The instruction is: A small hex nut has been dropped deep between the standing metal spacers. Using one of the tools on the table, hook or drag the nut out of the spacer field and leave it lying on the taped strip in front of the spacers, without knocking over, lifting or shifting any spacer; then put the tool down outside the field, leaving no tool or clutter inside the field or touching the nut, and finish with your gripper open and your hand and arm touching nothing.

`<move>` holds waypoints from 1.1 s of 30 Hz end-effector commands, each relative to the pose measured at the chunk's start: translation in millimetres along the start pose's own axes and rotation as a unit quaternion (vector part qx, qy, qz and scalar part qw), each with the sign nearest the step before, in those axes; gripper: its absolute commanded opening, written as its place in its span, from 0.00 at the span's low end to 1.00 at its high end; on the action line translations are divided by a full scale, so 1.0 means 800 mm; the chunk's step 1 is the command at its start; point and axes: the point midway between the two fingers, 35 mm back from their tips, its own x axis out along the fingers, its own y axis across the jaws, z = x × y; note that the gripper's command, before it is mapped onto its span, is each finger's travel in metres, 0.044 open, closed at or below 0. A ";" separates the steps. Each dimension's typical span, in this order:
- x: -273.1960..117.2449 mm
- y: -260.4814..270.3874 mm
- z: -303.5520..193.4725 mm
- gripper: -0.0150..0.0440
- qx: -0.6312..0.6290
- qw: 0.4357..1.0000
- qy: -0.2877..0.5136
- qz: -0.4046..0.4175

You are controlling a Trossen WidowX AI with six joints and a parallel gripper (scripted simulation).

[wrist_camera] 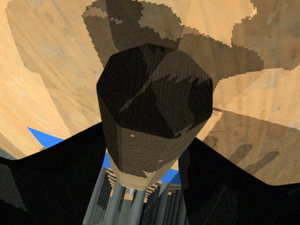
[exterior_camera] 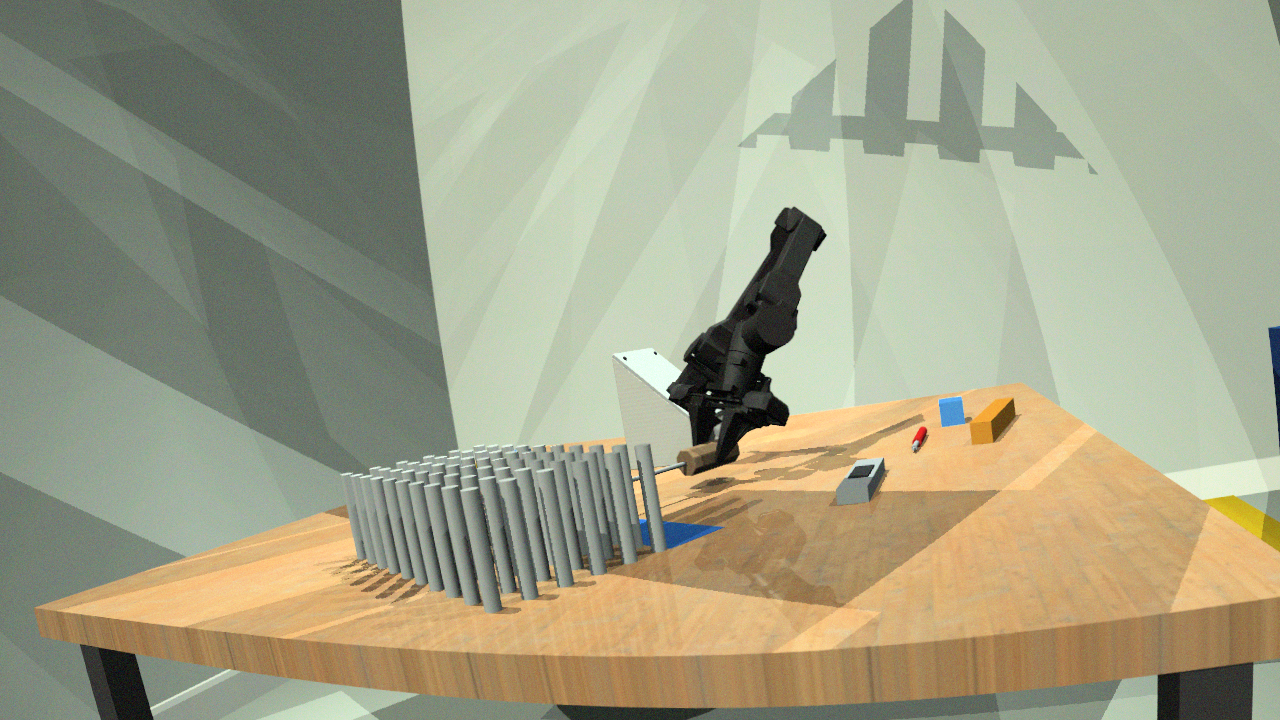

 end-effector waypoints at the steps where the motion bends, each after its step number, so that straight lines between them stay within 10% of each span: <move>1: -0.011 0.002 0.010 0.25 0.003 1.000 0.003 0.002; 33: -0.140 0.020 -0.086 0.25 0.000 1.000 0.004 0.004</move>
